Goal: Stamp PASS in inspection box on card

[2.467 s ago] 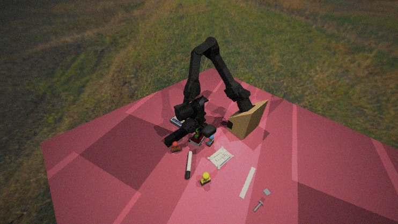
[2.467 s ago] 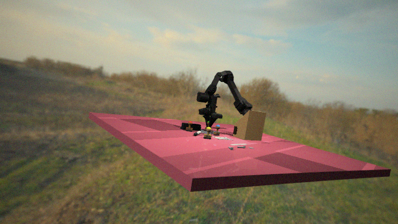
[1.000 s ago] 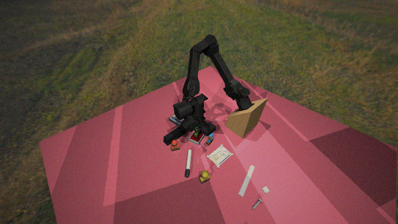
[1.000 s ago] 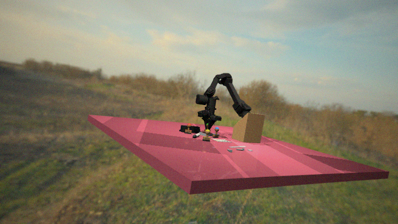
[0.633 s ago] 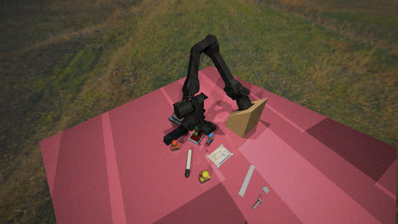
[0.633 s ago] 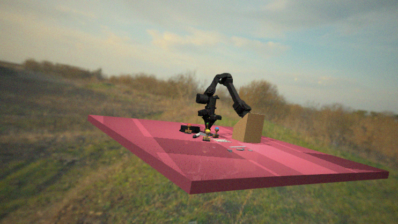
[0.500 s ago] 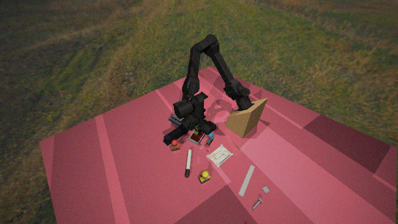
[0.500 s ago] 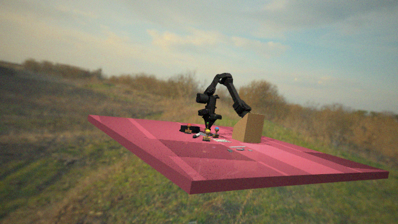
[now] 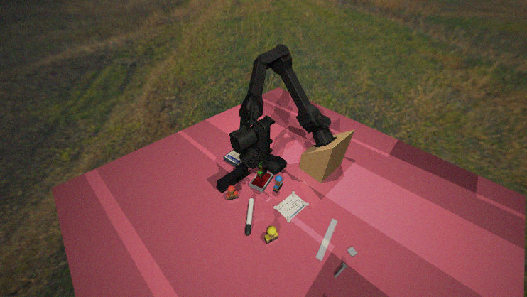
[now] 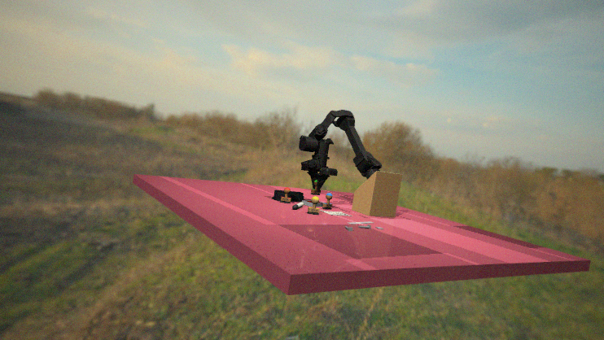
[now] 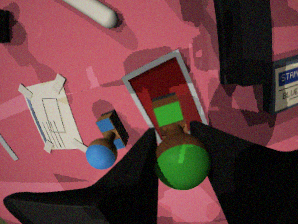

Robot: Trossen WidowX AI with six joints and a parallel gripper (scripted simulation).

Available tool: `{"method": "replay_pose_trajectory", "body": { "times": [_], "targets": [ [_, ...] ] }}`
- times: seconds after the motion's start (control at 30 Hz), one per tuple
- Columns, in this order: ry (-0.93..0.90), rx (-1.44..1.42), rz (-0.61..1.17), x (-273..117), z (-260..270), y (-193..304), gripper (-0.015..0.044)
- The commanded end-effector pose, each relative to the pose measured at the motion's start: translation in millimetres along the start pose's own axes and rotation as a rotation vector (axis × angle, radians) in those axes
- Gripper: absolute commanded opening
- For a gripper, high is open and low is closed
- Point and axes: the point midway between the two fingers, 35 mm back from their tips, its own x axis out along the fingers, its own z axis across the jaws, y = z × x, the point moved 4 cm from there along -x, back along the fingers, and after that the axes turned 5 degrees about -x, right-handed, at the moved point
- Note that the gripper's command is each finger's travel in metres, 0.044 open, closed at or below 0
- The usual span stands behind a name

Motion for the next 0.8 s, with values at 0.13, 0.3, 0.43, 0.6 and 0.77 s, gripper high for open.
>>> {"method": "replay_pose_trajectory", "body": {
  "times": [0.13, 0.3, 0.43, 0.6, 0.77],
  "targets": [
    [0.004, 0.005, -0.002, -13, -1, 0, 0.0],
    [0.005, 0.005, -0.002, -21, 0, 0, 0.0],
    [0.003, 0.013, -0.003, -23, 3, -1, 0.0],
    [-0.007, 0.068, -0.007, -24, 29, -10, 0.0],
    [-0.014, 0.125, -0.009, -24, 56, -16, 0.0]
  ]
}}
